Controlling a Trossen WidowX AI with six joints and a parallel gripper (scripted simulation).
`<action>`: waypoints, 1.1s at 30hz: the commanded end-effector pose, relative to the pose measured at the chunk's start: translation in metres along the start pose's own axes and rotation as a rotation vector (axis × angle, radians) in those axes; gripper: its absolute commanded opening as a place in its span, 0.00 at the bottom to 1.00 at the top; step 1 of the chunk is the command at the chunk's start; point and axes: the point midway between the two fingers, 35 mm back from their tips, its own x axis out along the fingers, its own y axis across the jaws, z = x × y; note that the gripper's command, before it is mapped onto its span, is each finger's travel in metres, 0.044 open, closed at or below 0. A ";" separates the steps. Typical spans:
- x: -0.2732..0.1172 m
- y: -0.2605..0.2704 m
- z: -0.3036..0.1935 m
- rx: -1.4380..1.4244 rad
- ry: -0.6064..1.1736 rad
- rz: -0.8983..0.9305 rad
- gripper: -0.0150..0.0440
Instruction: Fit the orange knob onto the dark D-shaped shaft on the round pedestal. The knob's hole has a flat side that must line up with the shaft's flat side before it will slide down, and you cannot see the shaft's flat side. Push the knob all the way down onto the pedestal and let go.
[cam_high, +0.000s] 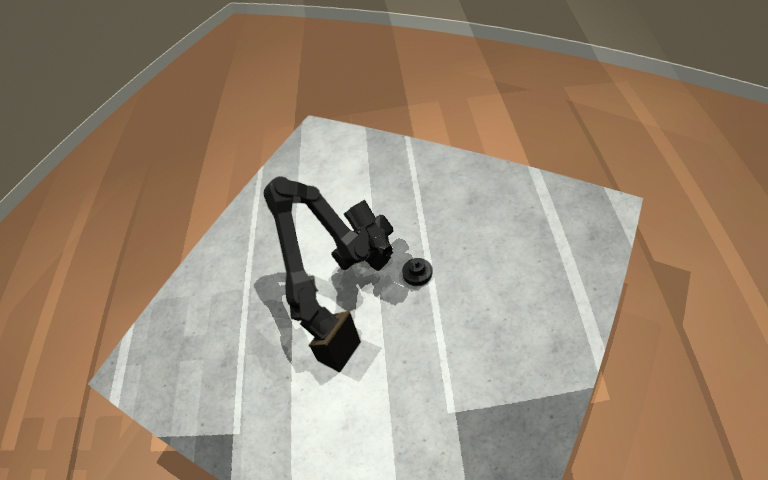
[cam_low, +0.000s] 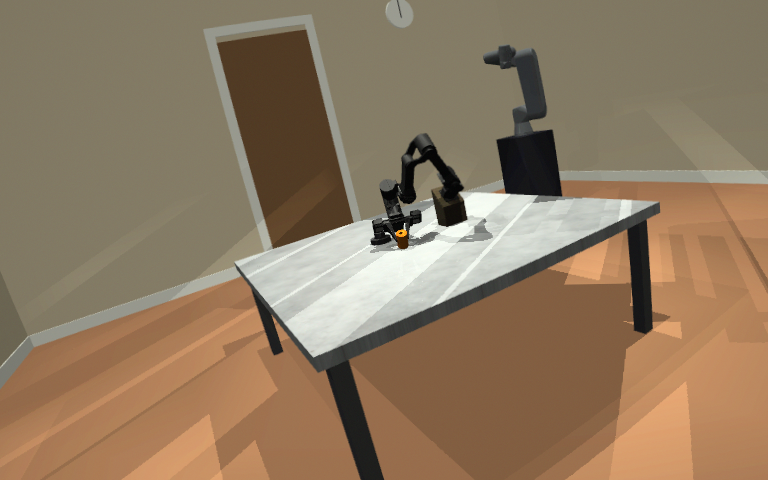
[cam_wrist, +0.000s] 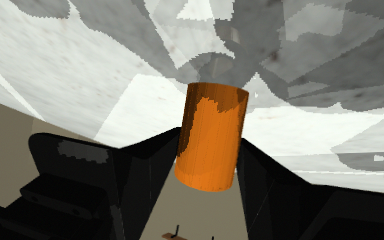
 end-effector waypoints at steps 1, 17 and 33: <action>-0.002 -0.005 0.003 0.013 0.013 -0.011 0.56; -0.006 -0.005 0.006 0.021 -0.014 -0.005 0.56; -0.006 -0.004 0.006 0.017 -0.011 0.002 0.69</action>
